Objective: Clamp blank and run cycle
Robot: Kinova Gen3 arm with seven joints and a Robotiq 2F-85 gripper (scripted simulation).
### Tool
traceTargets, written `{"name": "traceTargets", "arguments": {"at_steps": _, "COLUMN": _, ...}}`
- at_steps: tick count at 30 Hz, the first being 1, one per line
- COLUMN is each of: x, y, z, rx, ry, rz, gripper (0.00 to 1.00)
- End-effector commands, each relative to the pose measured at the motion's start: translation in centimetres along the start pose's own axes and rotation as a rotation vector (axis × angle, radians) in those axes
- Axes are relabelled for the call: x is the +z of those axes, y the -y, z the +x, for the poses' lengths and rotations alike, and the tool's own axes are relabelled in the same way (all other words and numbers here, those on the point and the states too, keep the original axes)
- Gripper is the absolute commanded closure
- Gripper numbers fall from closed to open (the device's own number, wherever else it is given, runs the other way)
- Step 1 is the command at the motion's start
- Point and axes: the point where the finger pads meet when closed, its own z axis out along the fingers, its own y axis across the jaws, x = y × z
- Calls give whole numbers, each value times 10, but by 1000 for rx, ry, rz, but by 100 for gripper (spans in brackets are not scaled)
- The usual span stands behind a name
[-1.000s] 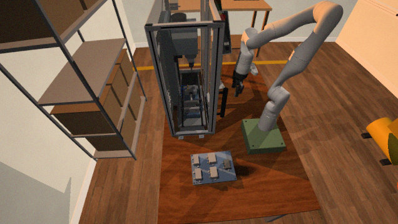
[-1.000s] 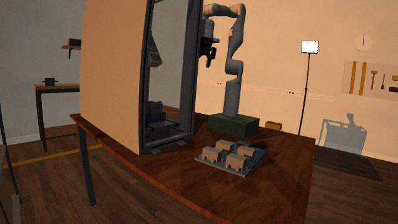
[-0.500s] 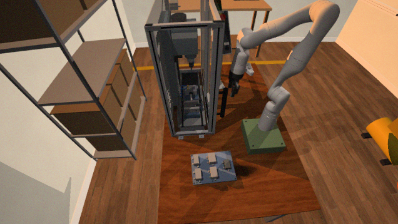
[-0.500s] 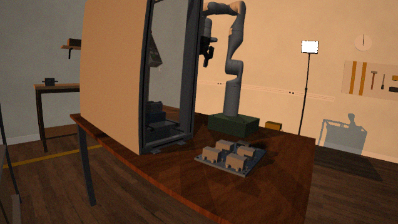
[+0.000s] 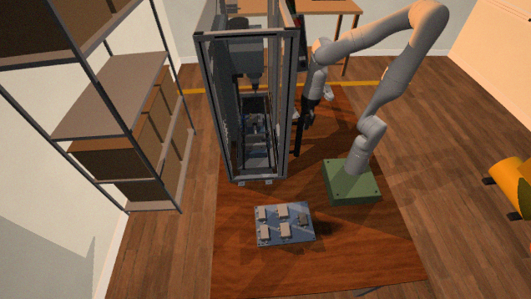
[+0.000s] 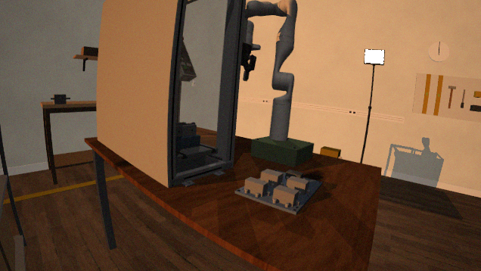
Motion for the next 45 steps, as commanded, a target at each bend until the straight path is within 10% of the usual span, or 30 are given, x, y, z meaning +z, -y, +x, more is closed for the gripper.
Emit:
{"name": "traceTargets", "arguments": {"at_steps": 1, "x": 1, "y": 0, "z": -12, "rx": 0, "ry": 1, "rz": 0, "gripper": 20}}
{"name": "traceTargets", "arguments": {"at_steps": 13, "x": 1, "y": 0, "z": -12, "rx": 0, "ry": 1, "rz": 0, "gripper": 20}}
{"name": "traceTargets", "arguments": {"at_steps": 14, "x": 1, "y": 0, "z": -12, "rx": 0, "ry": 1, "rz": 0, "gripper": 61}}
{"name": "traceTargets", "arguments": {"at_steps": 45, "x": 1, "y": 0, "z": -12, "rx": 0, "ry": 1, "rz": 0, "gripper": 61}}
